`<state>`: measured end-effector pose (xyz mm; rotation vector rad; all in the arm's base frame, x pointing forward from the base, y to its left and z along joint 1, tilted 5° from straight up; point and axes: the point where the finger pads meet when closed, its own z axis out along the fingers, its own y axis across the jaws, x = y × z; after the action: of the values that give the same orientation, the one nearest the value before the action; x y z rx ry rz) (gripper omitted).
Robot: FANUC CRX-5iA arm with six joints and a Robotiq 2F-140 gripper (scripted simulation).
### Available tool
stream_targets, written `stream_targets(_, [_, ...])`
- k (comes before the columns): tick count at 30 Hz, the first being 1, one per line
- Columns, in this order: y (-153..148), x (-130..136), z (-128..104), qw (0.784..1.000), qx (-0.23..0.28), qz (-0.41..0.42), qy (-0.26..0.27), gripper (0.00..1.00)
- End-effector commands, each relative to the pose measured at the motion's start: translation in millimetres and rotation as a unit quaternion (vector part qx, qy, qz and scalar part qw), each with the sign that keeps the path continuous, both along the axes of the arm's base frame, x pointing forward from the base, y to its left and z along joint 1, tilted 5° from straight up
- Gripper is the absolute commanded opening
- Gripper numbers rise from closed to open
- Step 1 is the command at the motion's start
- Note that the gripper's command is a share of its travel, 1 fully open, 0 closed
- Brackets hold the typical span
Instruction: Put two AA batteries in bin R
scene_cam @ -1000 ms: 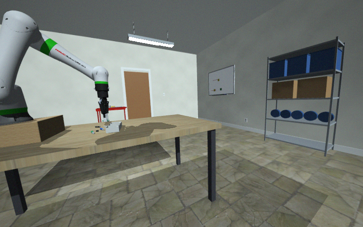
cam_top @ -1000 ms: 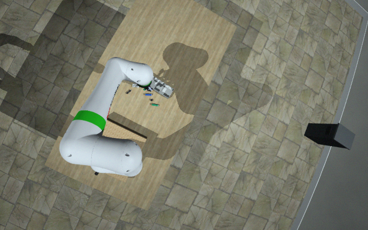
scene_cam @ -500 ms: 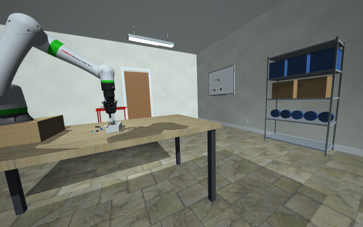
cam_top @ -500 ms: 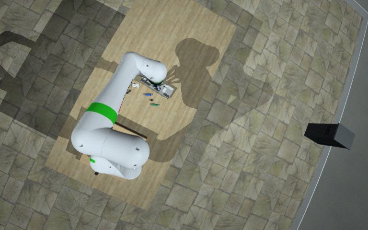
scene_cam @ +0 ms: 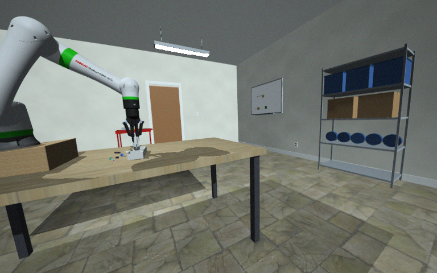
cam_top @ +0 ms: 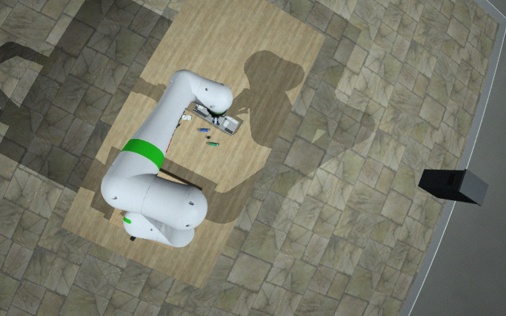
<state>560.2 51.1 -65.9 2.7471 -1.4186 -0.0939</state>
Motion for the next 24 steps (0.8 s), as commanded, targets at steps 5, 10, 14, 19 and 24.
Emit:
stream_targets(5, [-0.1,0.2,0.2,0.992,-0.013,-0.127,-0.002,0.05])
stream_targets(10, [-0.3,0.3,0.2,0.981,-0.020,-0.193,-0.003,0.05])
stream_targets(14, [-0.3,0.3,0.2,0.969,-0.028,-0.245,-0.005,0.05])
stream_targets(19, [-0.3,0.3,0.2,0.969,-0.028,-0.245,-0.005,0.05])
stream_targets(24, [-0.1,0.3,0.2,0.969,-0.028,-0.245,-0.005,0.05])
